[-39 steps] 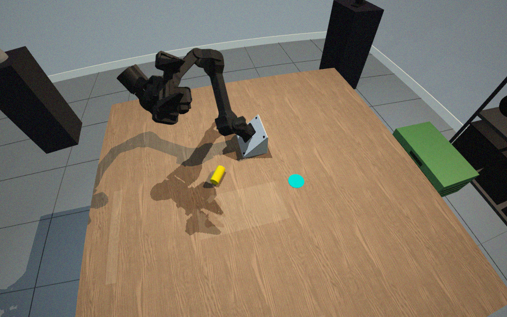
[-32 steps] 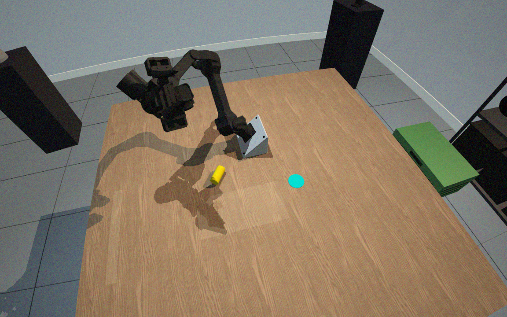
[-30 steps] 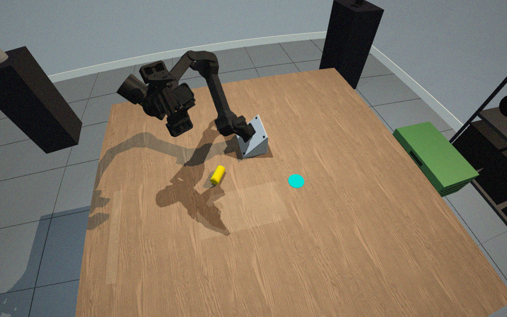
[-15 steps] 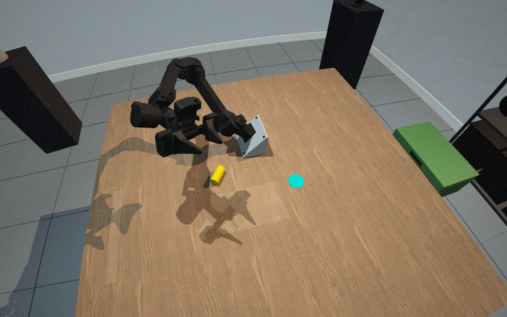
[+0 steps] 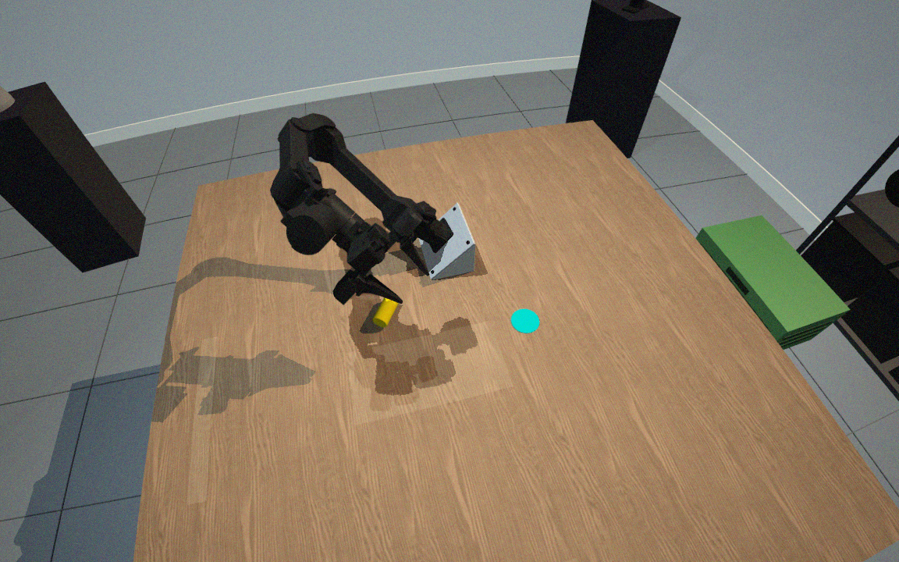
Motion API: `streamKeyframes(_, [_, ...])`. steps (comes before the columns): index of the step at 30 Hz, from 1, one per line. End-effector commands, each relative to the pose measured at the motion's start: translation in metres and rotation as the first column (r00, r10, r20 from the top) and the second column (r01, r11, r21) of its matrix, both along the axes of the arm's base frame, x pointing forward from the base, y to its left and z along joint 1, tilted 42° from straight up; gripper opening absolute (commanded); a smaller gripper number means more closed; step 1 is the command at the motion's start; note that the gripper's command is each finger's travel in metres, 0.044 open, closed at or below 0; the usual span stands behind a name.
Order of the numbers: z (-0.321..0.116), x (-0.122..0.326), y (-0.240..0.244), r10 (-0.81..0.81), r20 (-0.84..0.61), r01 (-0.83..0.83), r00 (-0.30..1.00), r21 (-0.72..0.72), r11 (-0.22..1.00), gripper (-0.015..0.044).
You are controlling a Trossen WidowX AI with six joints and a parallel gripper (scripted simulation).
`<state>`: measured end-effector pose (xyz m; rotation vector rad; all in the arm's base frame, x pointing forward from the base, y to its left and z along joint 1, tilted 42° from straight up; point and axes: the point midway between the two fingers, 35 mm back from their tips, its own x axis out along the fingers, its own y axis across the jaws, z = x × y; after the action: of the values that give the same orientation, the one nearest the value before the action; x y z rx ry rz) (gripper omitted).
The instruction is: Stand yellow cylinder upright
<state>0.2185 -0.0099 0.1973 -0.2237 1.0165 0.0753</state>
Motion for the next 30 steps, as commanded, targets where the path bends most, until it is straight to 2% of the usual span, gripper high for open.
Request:
streamKeyframes(1, [-0.017, -0.035, -0.027, -0.457, -0.158, 0.43, 0.875, -0.18, 0.885, 0.0309])
streamKeyframes(5, [-0.012, -0.052, -0.044, -0.643, -0.086, 0.588, 0.761, -0.328, 0.74, 0.0309])
streamKeyframes(9, [0.0, -0.061, -0.056, -0.73, 0.053, 0.678, 0.681, -0.421, 0.602, 0.0309])
streamKeyframes(21, [0.0, -0.06, -0.057, -0.735, 0.06, 0.684, 0.676, -0.424, 0.594, 0.0309])
streamKeyframes(30, [-0.048, -0.055, -0.1, -0.823, 0.036, 0.757, 0.567, -0.418, 0.503, 0.0309])
